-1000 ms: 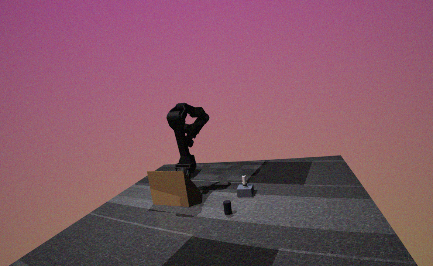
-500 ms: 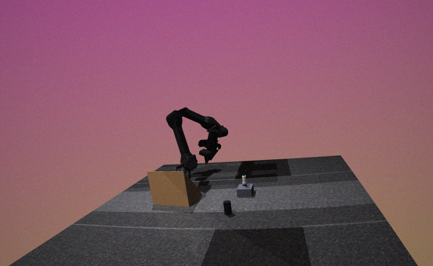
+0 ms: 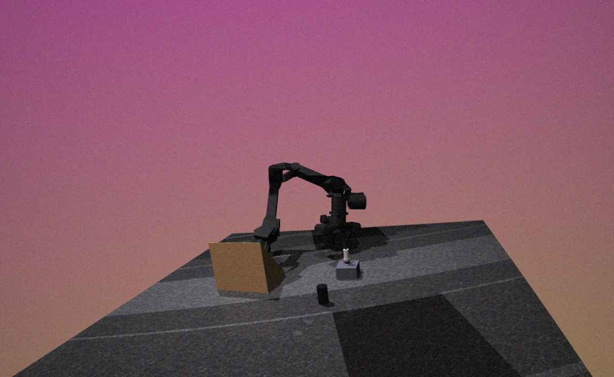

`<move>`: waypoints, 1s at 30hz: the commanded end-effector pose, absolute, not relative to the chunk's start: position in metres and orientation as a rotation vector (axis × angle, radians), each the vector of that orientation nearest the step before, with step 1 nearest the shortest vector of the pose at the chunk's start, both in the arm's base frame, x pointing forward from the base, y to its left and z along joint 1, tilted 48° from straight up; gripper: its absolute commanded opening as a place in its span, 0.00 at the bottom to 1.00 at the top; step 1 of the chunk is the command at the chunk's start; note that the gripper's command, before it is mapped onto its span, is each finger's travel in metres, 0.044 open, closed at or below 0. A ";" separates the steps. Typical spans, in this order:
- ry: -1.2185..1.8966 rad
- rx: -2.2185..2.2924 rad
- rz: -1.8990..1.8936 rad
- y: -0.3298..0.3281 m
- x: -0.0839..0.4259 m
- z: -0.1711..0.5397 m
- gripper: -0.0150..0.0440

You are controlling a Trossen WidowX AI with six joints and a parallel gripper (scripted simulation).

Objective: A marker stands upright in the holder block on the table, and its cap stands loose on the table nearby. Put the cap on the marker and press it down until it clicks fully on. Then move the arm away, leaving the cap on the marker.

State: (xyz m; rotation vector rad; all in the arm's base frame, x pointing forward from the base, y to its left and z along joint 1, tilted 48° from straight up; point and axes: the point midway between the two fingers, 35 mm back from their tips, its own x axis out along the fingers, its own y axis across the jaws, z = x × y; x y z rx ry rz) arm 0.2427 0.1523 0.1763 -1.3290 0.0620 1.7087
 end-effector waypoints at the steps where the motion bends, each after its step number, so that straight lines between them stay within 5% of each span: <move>1: 0.208 -1.263 1.651 0.113 0.271 0.152 0.69; 13: 0.593 -0.886 1.500 -0.026 0.303 0.062 0.69; 22: 0.651 -0.539 1.342 -0.141 0.260 -0.025 0.69; 30: 0.644 -0.482 1.309 -0.132 0.251 -0.061 0.69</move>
